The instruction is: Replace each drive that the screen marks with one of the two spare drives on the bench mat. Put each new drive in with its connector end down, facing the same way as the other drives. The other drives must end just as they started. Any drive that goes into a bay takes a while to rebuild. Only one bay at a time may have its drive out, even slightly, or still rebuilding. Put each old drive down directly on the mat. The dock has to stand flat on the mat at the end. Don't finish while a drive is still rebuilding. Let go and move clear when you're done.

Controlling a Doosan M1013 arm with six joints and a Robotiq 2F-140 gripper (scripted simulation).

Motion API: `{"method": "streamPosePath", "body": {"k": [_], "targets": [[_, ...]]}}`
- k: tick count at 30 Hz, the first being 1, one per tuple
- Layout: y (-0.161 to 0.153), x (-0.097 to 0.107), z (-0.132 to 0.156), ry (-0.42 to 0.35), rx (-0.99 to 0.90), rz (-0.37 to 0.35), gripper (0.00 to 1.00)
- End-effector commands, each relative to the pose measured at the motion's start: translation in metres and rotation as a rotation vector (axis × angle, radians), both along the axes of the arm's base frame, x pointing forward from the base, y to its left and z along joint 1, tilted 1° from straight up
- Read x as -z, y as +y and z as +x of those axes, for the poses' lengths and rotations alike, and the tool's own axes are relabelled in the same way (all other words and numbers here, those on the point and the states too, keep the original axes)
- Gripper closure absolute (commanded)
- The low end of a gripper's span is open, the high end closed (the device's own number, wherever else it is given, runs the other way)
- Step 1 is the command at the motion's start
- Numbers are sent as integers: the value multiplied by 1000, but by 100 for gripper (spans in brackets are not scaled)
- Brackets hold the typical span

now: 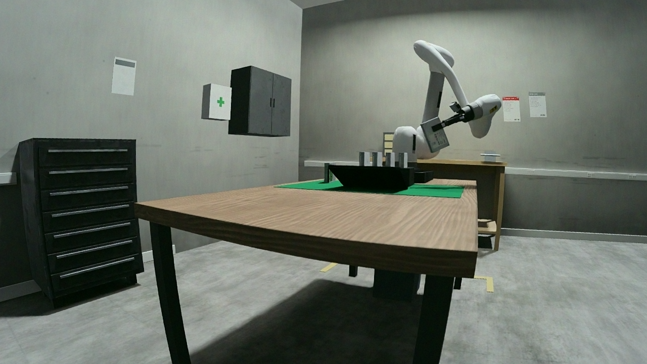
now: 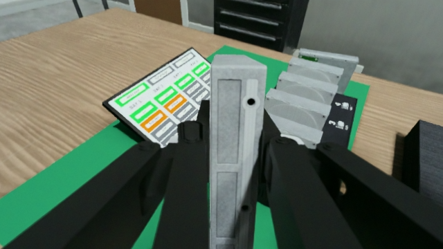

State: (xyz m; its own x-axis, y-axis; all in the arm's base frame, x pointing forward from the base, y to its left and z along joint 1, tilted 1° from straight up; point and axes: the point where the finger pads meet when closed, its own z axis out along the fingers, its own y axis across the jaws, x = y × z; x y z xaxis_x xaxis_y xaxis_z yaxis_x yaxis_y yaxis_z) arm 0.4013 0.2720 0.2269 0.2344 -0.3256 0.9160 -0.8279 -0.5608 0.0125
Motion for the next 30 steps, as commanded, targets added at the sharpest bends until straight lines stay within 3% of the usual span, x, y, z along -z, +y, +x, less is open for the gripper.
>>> {"method": "streamPosePath", "body": {"k": [1, 7, 14, 24, 30], "targets": [[0, 0, 0, -12, 0, -16, 90], [0, 0, 0, -18, 0, -25, 90], [-1, 0, 0, -58, 2, -88, 90], [-1, 0, 0, -198, -1, -292, 90], [0, 0, 0, -231, -5, -338, 90]]}}
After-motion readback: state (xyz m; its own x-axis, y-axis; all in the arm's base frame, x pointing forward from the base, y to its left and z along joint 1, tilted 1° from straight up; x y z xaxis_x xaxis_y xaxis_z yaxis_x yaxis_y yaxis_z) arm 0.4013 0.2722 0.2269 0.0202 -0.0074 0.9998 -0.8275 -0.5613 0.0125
